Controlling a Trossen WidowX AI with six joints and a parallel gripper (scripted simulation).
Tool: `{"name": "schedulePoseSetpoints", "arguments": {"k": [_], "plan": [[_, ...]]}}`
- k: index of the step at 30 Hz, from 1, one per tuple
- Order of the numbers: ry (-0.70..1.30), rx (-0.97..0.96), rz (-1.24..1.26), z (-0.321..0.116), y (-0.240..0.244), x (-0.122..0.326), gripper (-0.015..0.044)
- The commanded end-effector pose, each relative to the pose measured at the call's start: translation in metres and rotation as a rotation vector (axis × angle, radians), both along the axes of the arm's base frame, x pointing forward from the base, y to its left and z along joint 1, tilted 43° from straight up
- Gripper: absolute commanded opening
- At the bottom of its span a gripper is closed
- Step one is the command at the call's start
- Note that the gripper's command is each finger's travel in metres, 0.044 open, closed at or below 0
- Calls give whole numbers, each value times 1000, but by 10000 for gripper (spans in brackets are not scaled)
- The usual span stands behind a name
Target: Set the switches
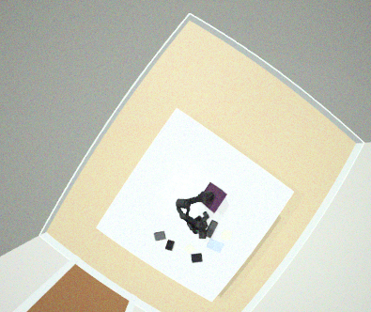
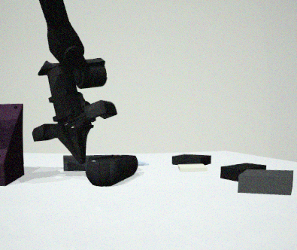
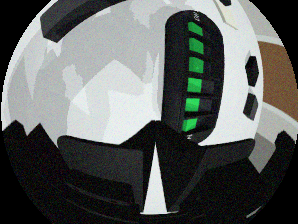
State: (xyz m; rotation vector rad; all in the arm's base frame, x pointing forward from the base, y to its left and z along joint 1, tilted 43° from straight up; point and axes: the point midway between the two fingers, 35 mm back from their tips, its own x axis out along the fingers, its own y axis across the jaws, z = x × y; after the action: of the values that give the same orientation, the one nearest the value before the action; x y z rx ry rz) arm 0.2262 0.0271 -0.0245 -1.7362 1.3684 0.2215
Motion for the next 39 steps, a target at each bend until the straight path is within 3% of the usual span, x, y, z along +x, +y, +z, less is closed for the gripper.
{"name": "schedulePoseSetpoints", "arguments": {"k": [1,39], "plan": [[10,-14,1,-7,-7,-1,0],[10,-18,0,-21,-25,6,0]]}}
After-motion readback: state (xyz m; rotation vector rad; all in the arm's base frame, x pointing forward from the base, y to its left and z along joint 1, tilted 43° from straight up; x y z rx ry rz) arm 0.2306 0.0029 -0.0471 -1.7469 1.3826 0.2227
